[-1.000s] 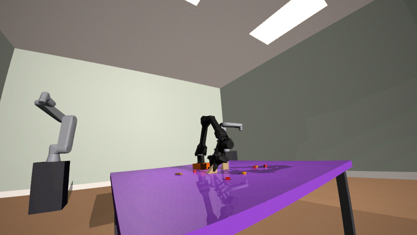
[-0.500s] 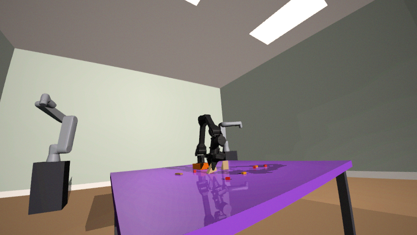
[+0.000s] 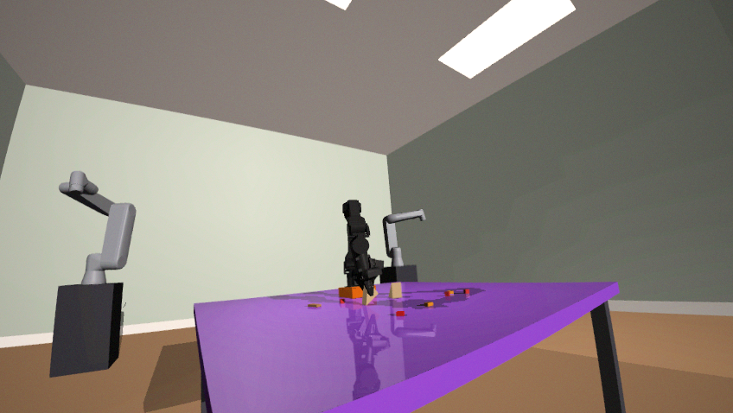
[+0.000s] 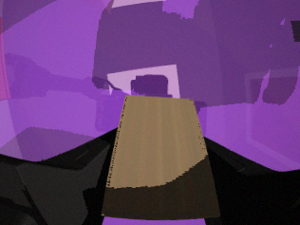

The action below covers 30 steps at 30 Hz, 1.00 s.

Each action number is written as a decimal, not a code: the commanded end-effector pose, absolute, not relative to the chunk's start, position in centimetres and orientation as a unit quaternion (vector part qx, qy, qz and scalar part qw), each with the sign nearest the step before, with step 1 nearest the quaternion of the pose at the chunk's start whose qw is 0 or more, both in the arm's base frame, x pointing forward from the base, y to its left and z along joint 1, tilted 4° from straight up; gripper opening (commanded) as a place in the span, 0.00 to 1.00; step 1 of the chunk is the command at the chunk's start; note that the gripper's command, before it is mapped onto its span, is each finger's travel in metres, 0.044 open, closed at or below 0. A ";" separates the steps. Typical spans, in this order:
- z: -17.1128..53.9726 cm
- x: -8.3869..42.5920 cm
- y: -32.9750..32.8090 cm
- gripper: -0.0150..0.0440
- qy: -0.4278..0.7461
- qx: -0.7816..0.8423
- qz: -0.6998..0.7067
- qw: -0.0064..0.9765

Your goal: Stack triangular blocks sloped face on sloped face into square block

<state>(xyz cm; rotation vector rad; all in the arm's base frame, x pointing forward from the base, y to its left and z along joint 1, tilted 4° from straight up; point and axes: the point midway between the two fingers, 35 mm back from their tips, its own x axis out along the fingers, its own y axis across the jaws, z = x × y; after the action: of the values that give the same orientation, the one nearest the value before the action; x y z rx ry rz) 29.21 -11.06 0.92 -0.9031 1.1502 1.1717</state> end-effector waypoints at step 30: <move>0.8 28.3 -15.1 0.52 0.298 -0.222 0.599 0.710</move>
<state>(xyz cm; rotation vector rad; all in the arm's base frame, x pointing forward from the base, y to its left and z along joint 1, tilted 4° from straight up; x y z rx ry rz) 28.30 -15.20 0.78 -0.4890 0.6555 1.3275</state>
